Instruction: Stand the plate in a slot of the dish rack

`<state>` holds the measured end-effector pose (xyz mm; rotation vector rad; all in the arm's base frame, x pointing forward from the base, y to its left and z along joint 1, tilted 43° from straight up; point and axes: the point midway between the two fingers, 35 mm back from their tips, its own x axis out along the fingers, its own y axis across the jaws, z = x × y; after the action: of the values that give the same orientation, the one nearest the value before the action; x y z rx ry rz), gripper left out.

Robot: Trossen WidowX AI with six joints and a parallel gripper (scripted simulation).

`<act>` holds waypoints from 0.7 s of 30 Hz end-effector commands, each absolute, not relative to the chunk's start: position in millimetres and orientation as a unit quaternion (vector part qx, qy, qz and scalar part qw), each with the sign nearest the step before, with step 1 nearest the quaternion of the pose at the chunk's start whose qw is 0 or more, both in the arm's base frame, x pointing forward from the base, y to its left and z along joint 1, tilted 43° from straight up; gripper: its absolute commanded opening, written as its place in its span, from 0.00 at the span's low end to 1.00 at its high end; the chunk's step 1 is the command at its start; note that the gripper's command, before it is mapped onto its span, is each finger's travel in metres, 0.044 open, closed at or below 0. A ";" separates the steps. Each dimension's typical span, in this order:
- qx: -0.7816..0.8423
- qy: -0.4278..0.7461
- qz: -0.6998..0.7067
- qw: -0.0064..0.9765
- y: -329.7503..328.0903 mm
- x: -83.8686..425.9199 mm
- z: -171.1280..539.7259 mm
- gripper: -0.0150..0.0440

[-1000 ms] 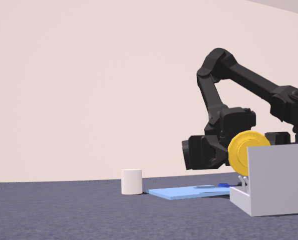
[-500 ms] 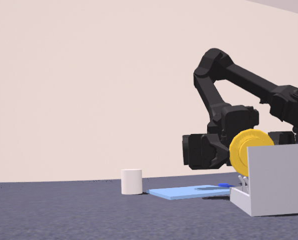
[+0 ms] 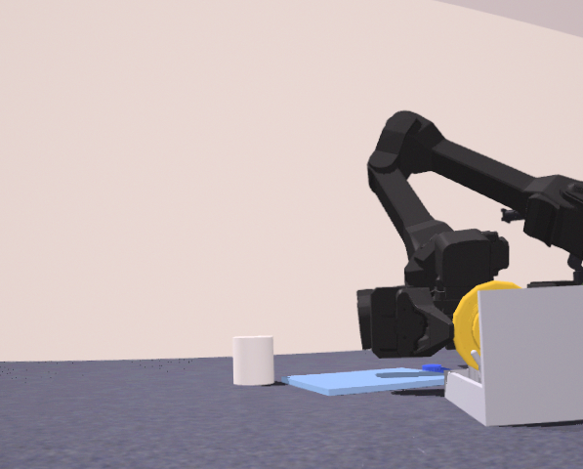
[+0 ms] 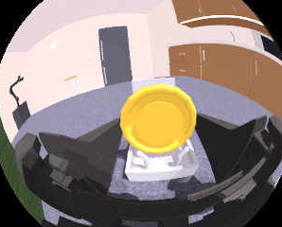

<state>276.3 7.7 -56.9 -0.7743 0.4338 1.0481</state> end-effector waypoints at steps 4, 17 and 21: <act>-0.358 0.200 0.484 0.773 7.8 276.6 -56.4 0.30; -0.358 0.200 0.484 0.773 7.8 276.6 -56.4 0.88; -0.358 0.200 0.484 0.773 7.8 276.6 -56.4 0.93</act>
<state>276.7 7.7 -56.3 -0.7762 0.4324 1.0473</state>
